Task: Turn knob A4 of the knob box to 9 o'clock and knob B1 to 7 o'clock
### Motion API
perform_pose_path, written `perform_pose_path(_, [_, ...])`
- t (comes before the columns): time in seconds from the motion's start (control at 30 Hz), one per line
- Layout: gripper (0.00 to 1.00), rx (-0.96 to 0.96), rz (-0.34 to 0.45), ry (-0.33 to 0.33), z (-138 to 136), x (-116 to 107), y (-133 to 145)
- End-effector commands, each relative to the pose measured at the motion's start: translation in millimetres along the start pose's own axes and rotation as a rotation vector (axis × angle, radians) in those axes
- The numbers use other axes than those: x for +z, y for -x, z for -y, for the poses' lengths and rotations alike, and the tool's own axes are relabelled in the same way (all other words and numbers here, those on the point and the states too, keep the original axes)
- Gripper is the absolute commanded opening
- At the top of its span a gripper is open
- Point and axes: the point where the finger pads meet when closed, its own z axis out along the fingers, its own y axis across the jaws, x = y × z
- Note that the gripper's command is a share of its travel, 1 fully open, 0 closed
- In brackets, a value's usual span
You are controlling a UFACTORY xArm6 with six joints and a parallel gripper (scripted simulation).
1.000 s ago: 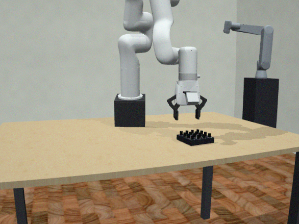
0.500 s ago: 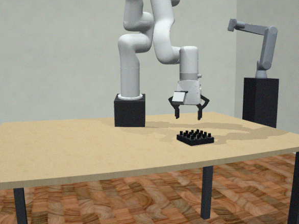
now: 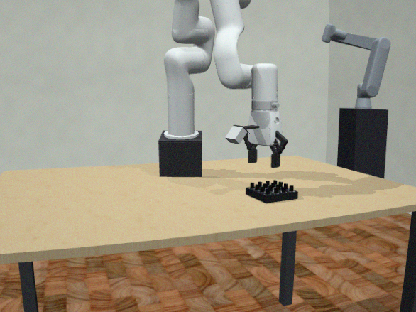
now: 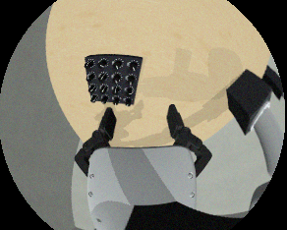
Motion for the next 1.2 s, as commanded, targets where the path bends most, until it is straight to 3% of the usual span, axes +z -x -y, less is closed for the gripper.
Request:
perform_pose_path(0.0, [1.00, 0.079, -0.029, -0.016, 1.9, -1.1, 0.6])
perform_pose_path(1.17, [1.00, 1.339, -0.014, -0.032, 12.2, -6.5, 8.5])
